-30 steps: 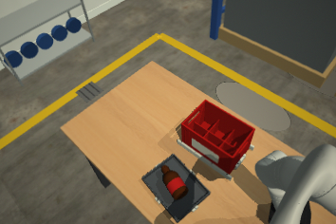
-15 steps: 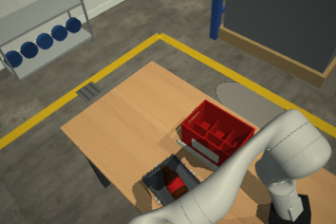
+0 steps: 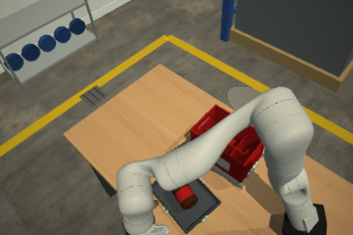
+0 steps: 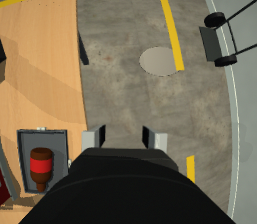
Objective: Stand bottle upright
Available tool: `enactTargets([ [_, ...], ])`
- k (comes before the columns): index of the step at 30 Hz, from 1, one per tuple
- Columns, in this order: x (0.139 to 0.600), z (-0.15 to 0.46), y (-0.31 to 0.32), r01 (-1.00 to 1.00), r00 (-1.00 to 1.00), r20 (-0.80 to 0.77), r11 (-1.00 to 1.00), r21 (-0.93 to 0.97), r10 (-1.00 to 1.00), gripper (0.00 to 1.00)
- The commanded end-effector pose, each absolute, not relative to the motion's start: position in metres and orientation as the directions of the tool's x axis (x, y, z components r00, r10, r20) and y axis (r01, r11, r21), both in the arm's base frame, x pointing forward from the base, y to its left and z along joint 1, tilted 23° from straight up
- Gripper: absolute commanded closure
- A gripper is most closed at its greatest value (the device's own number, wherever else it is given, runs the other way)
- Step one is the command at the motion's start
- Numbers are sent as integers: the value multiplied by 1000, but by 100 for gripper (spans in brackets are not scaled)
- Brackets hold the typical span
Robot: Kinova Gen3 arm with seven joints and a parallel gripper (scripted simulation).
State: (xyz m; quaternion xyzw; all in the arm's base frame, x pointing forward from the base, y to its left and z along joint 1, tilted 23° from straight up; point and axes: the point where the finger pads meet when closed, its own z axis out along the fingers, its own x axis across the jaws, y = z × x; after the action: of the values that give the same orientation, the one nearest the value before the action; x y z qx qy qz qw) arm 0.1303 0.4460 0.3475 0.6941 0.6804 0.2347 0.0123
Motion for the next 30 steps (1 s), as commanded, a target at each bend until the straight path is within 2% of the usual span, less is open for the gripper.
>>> enactTargets([
  [1,155,350,436,939,-22,315,-88,332,949,0],
  [8,155,351,437,939,-23,317,-88,333,948,0],
  [9,181,350,423,937,-10,316,-101,336,949,0],
  [17,179,351,425,937,-16,318,-97,336,948,0],
  [18,205,349,409,934,1,315,-113,338,949,0],
  [26,203,350,411,935,-4,315,-108,338,949,0],
  [27,227,348,395,932,11,313,-123,340,950,0],
  [30,225,348,396,933,7,313,-119,340,950,0],
])
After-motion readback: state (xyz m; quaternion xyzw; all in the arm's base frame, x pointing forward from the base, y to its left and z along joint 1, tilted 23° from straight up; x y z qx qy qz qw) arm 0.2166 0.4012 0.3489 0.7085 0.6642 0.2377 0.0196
